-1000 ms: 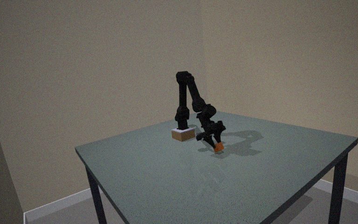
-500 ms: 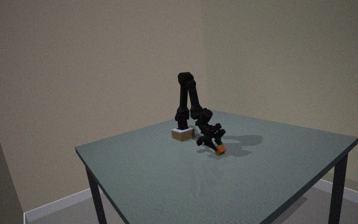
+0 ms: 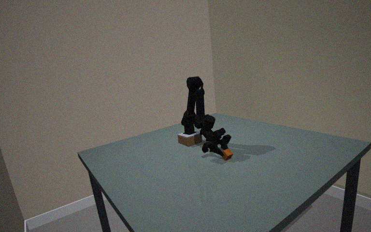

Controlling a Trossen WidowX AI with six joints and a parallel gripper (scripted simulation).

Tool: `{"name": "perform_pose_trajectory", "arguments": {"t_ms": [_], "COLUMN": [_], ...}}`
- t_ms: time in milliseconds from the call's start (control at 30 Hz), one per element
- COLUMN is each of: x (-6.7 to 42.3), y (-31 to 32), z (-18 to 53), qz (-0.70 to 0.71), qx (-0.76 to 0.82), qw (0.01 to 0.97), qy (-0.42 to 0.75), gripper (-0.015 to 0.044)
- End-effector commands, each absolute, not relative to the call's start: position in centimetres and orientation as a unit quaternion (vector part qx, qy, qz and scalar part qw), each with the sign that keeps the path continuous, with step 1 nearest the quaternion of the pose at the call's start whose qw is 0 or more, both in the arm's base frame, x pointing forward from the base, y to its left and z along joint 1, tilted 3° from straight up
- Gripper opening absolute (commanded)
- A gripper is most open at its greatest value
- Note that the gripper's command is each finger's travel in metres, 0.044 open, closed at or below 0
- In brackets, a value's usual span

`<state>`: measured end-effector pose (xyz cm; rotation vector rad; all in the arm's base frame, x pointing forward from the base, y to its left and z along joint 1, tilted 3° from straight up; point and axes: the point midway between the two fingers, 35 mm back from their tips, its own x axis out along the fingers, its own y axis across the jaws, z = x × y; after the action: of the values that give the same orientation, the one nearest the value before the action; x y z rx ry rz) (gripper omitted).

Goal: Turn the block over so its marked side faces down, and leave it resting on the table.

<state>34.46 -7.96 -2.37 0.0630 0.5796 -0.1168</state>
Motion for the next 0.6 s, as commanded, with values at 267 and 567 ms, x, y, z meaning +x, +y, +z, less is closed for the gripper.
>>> {"name": "perform_pose_trajectory", "arguments": {"t_ms": [267,567], "x": [34.11,34.11], "y": [-7.80,-7.80], "z": [-1.89,-1.89], "qz": [-0.056,-0.056], "qx": [0.032,0.032], "qw": [0.964,0.964], "qy": [0.258,0.258], "gripper": [0.0000,0.0000]}}
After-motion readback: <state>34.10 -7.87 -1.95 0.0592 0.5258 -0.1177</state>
